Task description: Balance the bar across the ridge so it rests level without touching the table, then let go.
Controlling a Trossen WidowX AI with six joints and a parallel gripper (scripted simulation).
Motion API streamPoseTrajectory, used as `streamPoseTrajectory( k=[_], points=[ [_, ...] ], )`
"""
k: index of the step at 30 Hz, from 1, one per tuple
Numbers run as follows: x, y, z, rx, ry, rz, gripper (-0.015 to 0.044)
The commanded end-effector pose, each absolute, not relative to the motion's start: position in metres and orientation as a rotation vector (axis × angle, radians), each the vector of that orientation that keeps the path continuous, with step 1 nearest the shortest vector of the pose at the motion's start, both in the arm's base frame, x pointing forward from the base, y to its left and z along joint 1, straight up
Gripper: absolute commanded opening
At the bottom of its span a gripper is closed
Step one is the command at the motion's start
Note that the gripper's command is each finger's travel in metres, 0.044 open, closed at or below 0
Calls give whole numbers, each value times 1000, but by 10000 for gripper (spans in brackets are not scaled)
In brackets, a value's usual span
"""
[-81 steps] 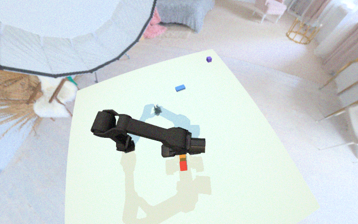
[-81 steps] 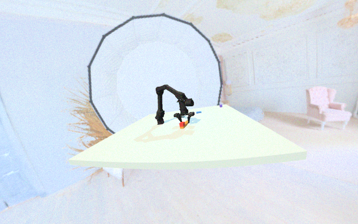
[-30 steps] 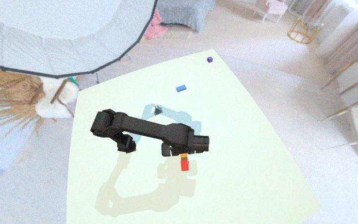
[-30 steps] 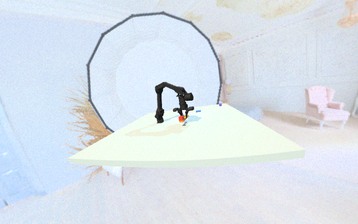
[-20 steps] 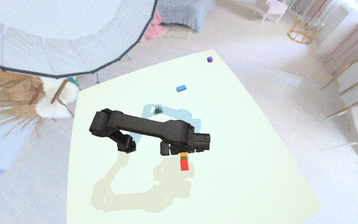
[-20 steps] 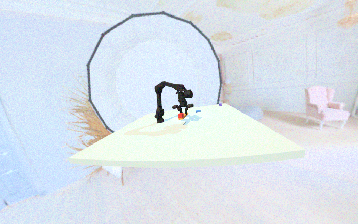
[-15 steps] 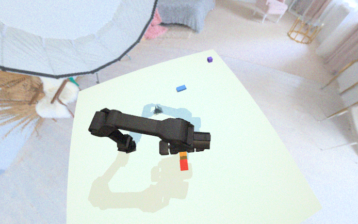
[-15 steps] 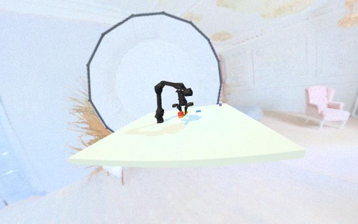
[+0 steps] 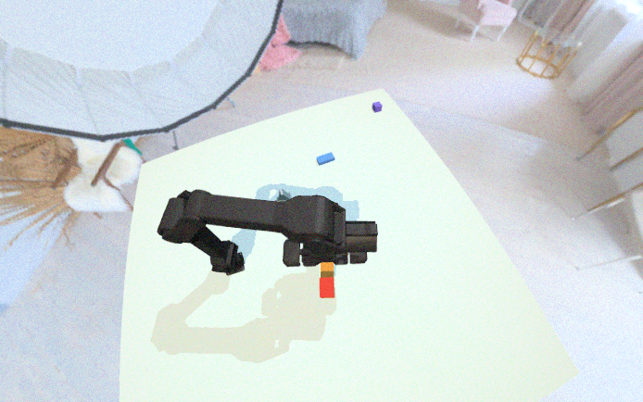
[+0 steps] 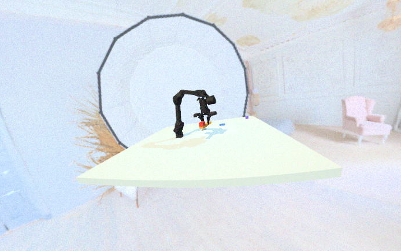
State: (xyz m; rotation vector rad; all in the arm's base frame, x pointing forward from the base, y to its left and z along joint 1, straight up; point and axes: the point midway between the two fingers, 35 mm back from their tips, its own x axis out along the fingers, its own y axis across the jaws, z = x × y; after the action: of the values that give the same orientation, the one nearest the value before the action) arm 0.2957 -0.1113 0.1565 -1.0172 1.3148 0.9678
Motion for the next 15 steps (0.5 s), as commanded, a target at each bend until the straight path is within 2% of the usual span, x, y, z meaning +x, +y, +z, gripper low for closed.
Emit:
streamPoseTrajectory(
  k=[1, 15],
  points=[
    [300, -95, 158, -976, 1330, 931, 0],
    [312, -41, 158, -816, 1390, 783, 0]
  ],
)
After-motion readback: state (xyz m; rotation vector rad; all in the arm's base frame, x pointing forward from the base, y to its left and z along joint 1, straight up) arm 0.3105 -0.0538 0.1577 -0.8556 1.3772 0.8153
